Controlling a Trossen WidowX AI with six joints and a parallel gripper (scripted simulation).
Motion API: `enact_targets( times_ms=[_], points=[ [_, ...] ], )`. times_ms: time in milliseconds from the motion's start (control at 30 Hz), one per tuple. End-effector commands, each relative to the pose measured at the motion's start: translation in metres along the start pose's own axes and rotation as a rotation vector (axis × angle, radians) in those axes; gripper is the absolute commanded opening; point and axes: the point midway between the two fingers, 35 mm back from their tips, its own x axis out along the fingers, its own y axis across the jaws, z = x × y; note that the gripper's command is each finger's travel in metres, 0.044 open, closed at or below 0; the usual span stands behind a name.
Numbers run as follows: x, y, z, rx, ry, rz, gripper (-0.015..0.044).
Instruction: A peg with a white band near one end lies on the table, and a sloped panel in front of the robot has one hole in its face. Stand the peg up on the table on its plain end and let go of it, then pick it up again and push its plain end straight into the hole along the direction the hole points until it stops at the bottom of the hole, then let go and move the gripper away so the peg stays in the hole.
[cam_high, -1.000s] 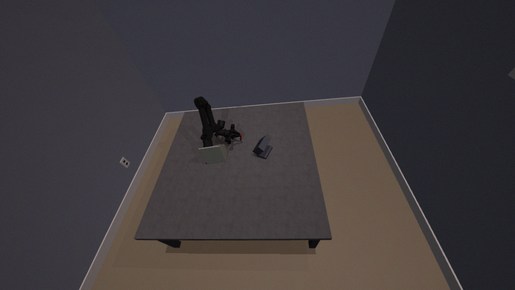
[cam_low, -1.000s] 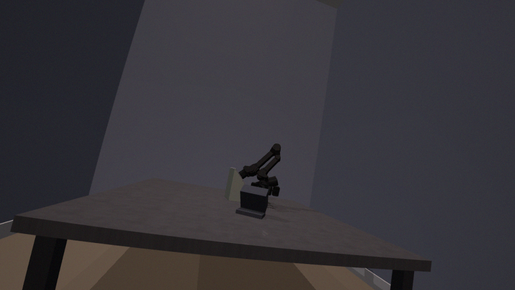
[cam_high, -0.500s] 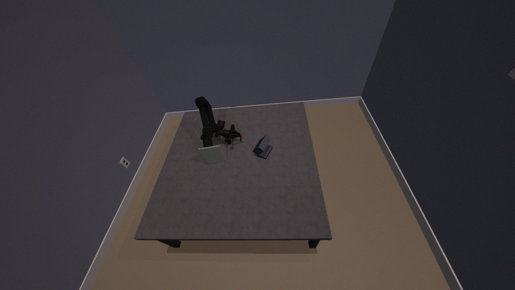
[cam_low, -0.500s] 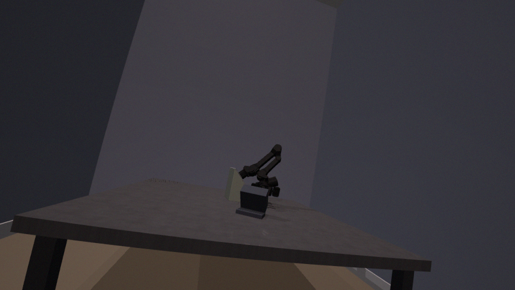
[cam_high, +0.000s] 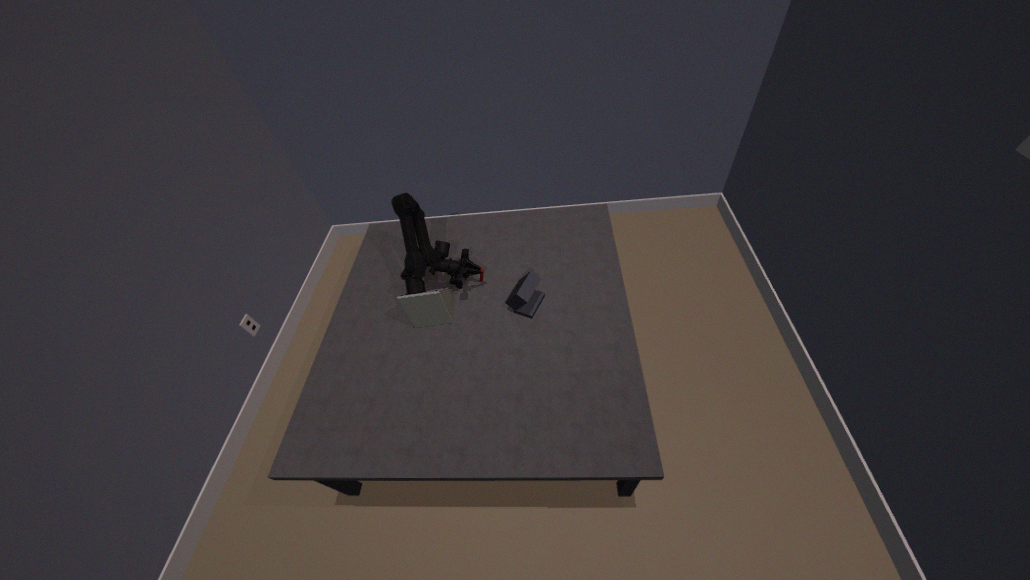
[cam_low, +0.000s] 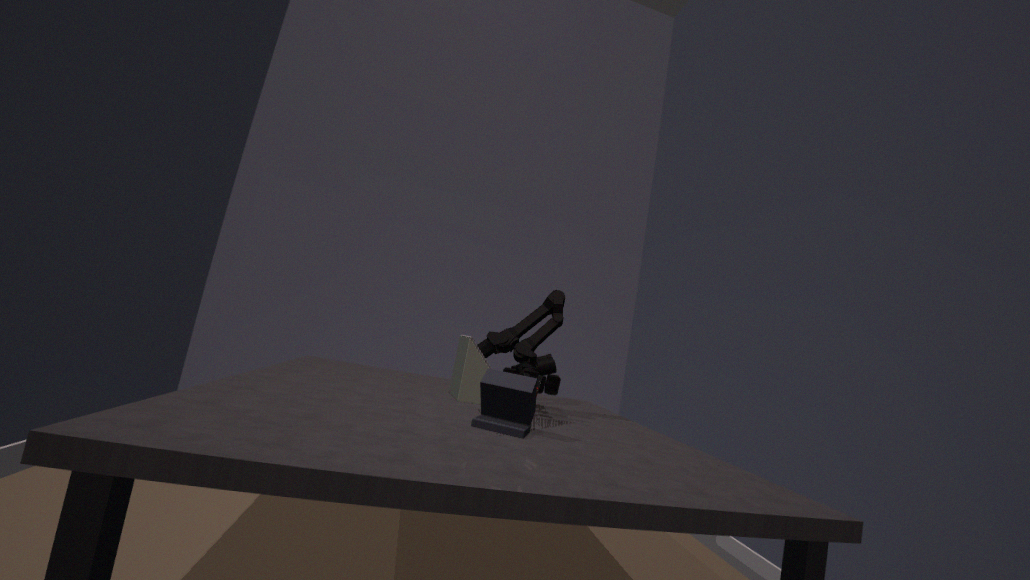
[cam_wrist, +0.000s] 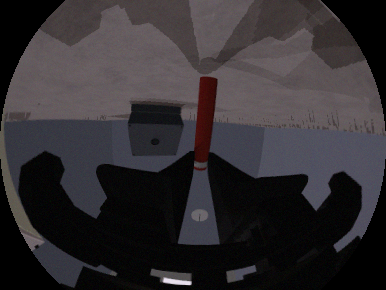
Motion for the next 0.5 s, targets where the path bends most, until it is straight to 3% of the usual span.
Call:
enact_targets(
  times_ms=[0,467],
  points=[
    [0.0004,0.0003,0.0015,0.0,0.001,0.001,0.0049],
    [0.0006,-0.0023,0.0056,0.002,-0.007,-0.011,0.0049]
  ],
)
